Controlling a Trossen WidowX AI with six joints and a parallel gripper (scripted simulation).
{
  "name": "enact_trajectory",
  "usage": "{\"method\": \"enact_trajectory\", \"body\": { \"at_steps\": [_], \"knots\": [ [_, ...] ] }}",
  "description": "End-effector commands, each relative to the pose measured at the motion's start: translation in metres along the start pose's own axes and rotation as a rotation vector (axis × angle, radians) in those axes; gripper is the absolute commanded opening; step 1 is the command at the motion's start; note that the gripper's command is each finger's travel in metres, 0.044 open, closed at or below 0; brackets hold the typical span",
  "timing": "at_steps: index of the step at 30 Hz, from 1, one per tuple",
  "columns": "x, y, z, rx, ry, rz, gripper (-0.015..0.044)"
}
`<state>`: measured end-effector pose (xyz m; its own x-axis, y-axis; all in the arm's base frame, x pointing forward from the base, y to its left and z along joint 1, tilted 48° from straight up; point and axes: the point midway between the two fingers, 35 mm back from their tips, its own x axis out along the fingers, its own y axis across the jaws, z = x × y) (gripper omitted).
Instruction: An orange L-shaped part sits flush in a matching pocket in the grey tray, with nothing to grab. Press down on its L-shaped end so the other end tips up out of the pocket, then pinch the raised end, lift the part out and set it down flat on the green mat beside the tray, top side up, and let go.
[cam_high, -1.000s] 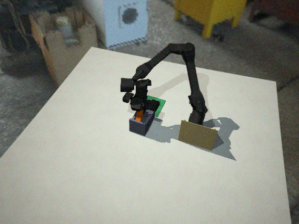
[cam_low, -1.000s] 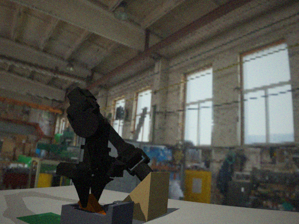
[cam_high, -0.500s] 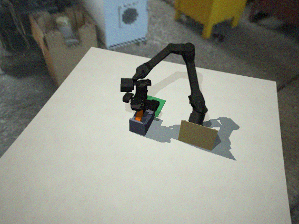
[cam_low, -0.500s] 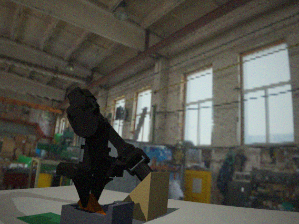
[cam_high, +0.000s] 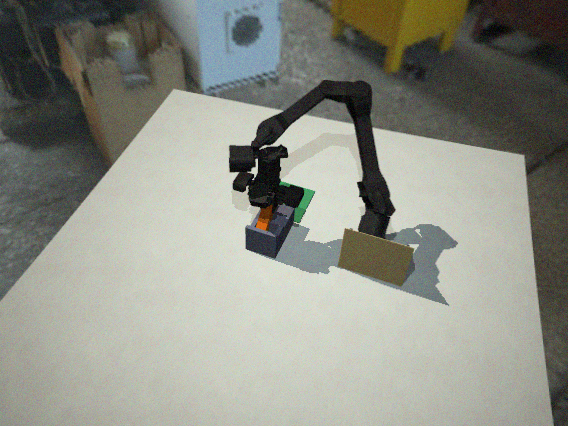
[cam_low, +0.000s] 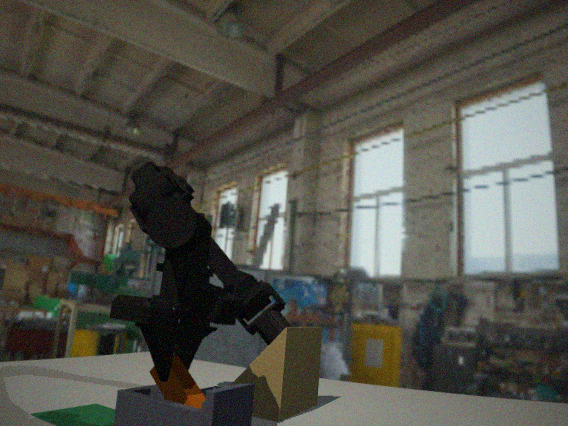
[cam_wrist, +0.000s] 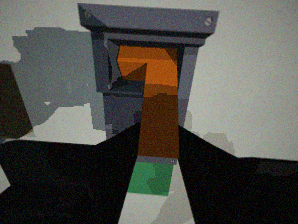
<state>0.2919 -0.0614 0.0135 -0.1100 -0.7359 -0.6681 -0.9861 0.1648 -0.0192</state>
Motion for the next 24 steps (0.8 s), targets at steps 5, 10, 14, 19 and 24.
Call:
{"method": "enact_trajectory", "body": {
  "at_steps": [5,10,14,19,24],
  "knots": [
    [-0.014,-0.001,0.000,0.007,-0.004,-0.001,0.0000],
    [-0.022,-0.001,0.000,0.007,-0.004,-0.001,0.0000],
    [-0.028,-0.001,0.000,0.007,-0.004,-0.001,0.0000],
    [-0.036,-0.001,0.000,0.006,-0.004,-0.001,0.0000],
    [-0.044,-0.001,0.000,0.006,-0.005,-0.001,0.0000]
  ]
}}
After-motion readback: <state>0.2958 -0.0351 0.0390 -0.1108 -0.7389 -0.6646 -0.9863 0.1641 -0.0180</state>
